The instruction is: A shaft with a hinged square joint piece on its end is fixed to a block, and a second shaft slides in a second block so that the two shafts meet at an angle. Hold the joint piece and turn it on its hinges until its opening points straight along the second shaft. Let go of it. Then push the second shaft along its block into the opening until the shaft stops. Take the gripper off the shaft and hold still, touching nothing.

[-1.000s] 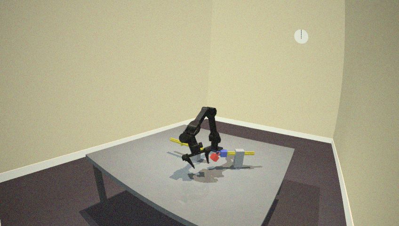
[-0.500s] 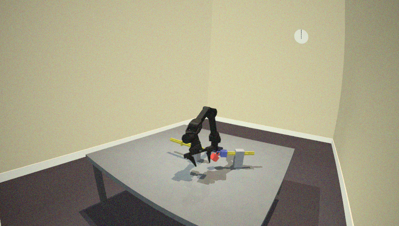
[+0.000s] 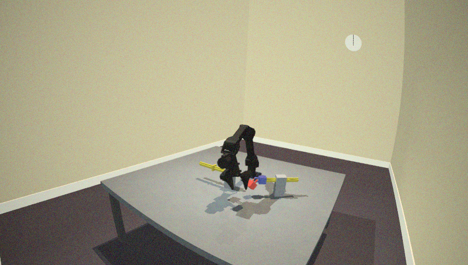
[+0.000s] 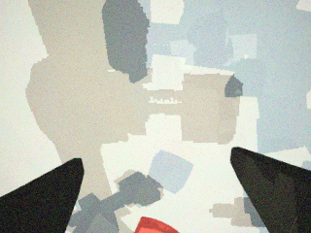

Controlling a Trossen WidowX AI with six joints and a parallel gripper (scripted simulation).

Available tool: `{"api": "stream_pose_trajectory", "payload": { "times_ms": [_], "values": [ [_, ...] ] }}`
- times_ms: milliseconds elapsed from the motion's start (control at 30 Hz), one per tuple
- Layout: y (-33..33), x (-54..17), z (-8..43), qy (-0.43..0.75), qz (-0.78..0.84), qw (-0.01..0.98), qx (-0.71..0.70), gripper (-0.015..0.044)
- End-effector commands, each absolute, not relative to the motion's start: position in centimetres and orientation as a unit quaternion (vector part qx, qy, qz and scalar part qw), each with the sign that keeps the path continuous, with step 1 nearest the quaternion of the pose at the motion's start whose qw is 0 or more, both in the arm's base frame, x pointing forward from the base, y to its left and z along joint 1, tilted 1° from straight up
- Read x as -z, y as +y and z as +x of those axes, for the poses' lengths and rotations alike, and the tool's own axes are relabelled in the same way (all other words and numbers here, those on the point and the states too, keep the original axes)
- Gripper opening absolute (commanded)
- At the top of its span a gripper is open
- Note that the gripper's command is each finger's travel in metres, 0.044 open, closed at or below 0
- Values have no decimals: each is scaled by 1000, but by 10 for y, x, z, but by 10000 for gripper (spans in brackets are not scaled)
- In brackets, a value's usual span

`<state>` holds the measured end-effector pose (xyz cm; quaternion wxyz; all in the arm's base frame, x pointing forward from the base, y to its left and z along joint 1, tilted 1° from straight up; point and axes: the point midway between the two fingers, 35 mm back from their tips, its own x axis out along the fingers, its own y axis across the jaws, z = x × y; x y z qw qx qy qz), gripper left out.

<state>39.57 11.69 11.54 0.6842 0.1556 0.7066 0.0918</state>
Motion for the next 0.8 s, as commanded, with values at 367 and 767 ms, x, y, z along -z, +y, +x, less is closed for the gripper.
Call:
{"api": "stream_pose_trajectory", "payload": {
  "times_ms": [367,767],
  "values": [
    [107,-132,364,755,212,607,130,440],
    [107,-118,365,755,214,604,139,440]
  ]
}}
